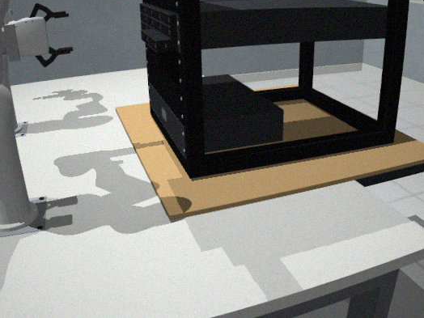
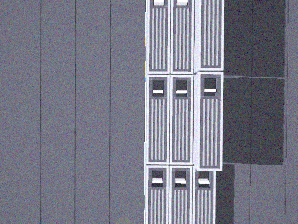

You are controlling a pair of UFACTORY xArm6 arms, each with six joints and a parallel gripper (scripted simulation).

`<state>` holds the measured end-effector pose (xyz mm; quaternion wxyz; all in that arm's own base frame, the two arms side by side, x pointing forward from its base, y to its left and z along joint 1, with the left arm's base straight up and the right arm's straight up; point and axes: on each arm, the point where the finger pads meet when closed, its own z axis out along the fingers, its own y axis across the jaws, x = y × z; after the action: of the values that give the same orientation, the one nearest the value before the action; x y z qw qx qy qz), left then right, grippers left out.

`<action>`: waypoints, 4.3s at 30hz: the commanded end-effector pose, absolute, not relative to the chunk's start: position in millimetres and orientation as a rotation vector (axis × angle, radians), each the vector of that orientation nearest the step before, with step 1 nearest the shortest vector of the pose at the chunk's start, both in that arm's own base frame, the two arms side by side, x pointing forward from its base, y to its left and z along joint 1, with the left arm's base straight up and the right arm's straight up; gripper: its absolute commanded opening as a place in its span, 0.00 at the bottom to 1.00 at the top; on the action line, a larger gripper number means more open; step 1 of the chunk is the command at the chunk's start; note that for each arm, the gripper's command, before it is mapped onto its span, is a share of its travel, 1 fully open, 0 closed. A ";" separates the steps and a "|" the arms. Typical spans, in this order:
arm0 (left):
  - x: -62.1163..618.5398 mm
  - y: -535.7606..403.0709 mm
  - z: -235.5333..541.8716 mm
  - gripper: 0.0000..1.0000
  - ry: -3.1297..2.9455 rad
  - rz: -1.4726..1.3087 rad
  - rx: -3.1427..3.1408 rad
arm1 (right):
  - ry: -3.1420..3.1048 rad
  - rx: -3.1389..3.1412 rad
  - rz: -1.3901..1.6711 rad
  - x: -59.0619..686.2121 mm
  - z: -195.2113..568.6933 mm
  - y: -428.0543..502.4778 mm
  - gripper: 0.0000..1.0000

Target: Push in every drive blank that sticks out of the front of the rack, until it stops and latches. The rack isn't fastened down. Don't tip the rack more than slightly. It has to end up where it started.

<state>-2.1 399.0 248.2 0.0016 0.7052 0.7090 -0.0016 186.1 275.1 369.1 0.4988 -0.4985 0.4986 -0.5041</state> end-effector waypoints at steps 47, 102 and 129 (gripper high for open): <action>-2.1 400.0 250.0 1.00 2.227 0.000 2.216 | 1.209 -1.204 -1.217 186.0 370.3 275.5 0.00; -2.1 400.0 250.0 1.00 2.227 0.000 2.216 | 1.212 -1.207 -1.212 238.9 383.5 349.4 0.00; -2.1 400.0 250.0 1.00 2.227 0.000 2.216 | 1.212 -1.207 -1.212 301.7 399.2 437.0 0.00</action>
<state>-2.1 399.0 248.2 0.0016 0.7052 0.7090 -0.0016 297.5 431.1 396.1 0.4977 -0.5004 0.5000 -0.5018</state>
